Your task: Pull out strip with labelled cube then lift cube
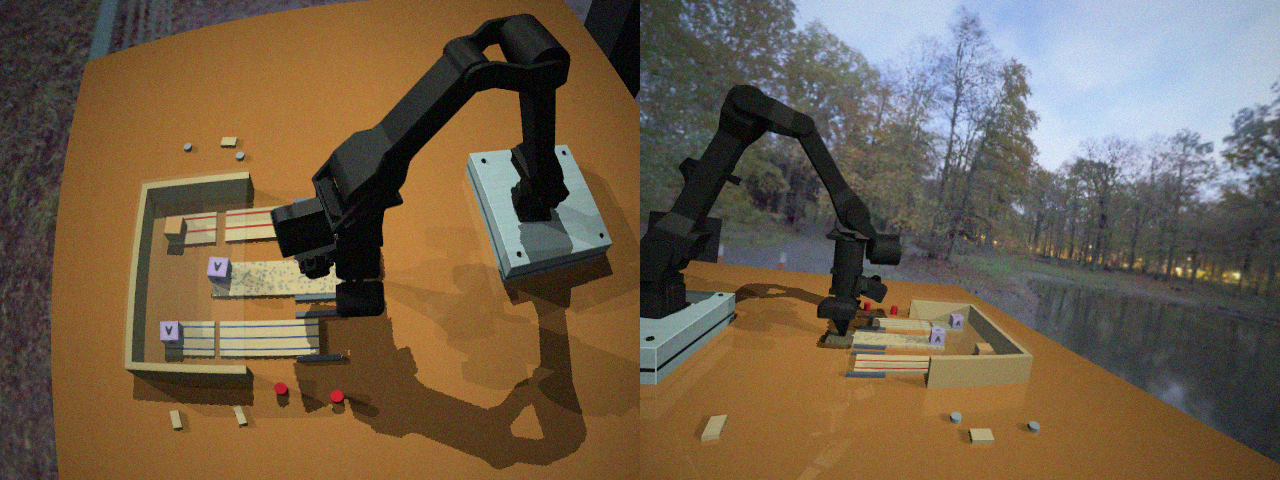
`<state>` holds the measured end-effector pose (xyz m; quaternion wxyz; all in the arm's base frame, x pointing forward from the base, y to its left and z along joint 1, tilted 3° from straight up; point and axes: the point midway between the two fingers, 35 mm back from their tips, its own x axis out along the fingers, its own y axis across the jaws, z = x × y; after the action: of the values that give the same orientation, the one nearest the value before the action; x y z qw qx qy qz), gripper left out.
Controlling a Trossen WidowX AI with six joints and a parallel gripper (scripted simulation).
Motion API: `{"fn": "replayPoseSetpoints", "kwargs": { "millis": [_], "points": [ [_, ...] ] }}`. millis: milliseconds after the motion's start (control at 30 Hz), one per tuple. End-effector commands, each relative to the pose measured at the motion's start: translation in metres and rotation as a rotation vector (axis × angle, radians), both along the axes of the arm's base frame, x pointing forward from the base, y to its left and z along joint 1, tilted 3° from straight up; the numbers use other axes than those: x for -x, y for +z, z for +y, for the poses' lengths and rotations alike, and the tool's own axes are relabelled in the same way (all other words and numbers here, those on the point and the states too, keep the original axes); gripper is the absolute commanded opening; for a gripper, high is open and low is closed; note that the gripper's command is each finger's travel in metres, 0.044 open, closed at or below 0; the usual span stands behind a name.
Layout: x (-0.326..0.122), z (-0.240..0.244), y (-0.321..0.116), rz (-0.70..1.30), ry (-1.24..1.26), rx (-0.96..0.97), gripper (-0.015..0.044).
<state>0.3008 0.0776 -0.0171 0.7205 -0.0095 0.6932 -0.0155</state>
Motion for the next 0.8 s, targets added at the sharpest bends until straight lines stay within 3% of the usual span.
{"fn": "replayPoseSetpoints", "kwargs": {
  "millis": [0, 767],
  "points": [
    [0.014, -0.002, -0.007, 0.033, -0.004, 0.004, 0.0],
    [0.048, -0.002, -0.008, 0.036, -0.004, 0.004, 0.0]
  ]
}}
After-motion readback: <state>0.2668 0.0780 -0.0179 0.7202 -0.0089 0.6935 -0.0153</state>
